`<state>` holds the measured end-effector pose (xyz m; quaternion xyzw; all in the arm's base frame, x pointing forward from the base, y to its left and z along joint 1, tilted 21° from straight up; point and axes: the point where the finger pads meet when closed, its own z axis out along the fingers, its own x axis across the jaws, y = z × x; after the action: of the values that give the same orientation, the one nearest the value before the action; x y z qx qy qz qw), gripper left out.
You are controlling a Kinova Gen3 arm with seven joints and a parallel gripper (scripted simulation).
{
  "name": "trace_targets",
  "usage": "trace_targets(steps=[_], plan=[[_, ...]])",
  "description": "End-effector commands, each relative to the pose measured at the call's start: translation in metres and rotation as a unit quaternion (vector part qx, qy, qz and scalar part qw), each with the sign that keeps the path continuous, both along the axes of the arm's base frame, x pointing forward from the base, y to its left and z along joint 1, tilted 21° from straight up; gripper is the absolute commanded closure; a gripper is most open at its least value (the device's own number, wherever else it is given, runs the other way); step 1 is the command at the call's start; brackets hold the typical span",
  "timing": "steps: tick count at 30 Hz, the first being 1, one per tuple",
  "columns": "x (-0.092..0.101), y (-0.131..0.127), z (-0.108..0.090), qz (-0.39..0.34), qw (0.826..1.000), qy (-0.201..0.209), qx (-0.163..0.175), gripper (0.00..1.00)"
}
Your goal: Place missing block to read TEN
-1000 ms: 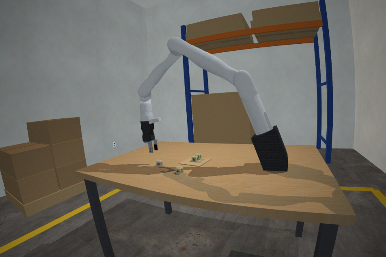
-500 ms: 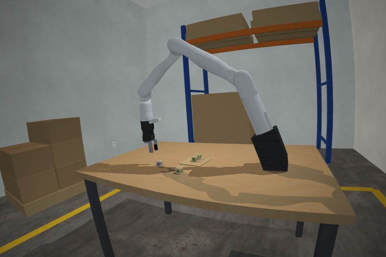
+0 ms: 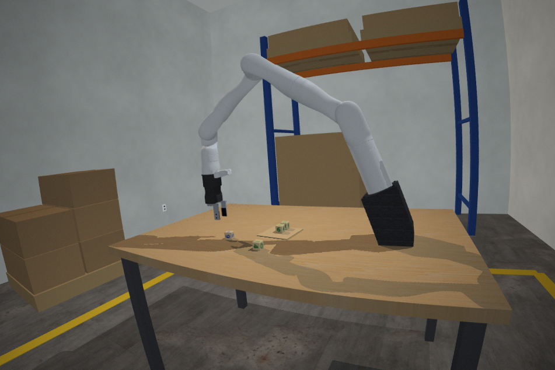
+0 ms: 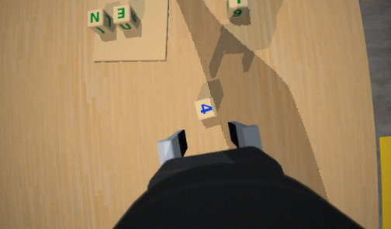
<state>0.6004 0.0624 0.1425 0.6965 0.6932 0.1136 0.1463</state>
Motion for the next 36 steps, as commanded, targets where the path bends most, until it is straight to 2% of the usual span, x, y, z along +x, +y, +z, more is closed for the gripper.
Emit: trace_targets(steps=[1,14,19,21,25,29,33,36], plan=[[-0.001,0.002,0.0,0.0,1.0,0.002,0.003,0.0],[-0.001,0.0,0.0,0.001,1.0,-0.003,0.004,0.0],[-0.02,-0.021,-0.008,0.008,1.0,-0.005,-0.001,0.0],[-0.02,-0.021,-0.008,0.008,1.0,-0.005,-0.001,0.0],[-0.052,-0.048,-0.022,0.01,1.0,-0.005,-0.004,0.0],[-0.095,-0.076,-0.036,0.008,1.0,-0.004,-0.004,0.0],[-0.136,-0.094,-0.047,0.004,1.0,-0.003,0.001,0.0],[-0.157,-0.101,-0.052,0.003,1.0,-0.003,0.004,0.0]])
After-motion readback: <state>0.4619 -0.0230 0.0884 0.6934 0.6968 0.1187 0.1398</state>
